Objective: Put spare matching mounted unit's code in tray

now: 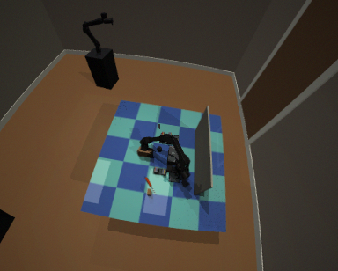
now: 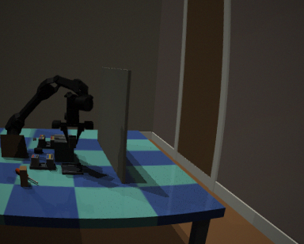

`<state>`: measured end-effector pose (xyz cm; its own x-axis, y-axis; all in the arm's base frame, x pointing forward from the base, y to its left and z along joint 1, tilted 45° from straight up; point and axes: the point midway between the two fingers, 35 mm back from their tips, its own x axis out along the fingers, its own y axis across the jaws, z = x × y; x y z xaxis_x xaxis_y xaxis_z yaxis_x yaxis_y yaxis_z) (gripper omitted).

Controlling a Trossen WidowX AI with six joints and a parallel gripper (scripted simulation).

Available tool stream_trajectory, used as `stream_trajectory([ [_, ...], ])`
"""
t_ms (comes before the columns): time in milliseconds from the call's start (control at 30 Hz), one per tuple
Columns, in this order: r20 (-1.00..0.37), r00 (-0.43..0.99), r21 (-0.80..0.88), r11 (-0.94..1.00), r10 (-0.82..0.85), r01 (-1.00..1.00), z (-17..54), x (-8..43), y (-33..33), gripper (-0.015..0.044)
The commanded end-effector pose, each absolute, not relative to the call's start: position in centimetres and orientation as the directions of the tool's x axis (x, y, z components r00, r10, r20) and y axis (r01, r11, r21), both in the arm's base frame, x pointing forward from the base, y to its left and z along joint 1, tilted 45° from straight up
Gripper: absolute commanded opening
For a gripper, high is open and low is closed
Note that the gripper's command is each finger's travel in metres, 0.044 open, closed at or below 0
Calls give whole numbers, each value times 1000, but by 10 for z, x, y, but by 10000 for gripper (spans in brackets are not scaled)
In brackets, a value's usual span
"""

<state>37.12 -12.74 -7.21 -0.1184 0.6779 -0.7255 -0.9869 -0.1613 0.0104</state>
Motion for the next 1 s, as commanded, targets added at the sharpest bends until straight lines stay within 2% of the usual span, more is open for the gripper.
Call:
stream_trajectory([
  [0, -721, -122, 17, -159, 682, -987, -75, 370, -123, 0],
  [967, -721, -122, 17, -158, 682, -987, -91, 368, -109, 0],
])
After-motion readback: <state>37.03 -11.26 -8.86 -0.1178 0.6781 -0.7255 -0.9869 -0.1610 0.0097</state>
